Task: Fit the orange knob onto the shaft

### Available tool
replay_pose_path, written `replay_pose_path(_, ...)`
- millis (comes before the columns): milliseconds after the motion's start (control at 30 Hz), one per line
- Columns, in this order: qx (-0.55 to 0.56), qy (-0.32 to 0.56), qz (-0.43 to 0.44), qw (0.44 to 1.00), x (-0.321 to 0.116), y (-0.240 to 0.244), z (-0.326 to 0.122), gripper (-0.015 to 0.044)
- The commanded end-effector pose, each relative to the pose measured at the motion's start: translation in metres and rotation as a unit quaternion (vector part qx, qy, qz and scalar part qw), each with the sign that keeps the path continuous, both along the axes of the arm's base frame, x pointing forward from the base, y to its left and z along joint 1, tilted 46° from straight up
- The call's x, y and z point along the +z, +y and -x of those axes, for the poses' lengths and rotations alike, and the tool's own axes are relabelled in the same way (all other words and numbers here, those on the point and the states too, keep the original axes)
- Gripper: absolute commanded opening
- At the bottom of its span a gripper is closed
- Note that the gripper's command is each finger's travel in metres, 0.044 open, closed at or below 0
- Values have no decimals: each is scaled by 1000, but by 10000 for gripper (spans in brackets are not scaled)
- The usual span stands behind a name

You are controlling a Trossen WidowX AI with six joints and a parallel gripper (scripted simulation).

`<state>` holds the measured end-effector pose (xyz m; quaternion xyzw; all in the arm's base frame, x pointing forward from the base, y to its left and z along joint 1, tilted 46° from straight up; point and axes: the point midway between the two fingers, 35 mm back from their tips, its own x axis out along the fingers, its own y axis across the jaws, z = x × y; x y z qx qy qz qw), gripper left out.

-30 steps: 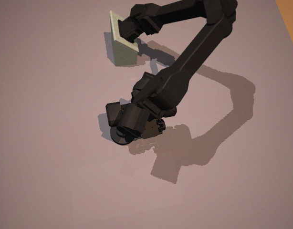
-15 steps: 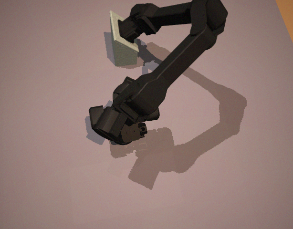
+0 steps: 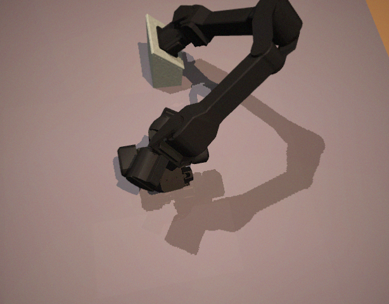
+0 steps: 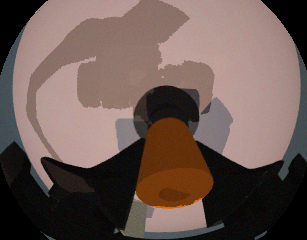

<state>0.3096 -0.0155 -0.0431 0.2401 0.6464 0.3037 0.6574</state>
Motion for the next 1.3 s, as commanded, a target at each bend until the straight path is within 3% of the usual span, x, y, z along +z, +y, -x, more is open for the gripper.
replay_pose_path(0,-3,-4,-1,1000,2,-3,-2,0)
replay_pose_path(833,-3,-4,-1,1000,3,-3,-1,0)
replay_pose_path(1067,67,-74,-2,995,6,-2,-2,0)
replay_pose_path(1267,71,-78,-3,994,4,-2,-3,0)
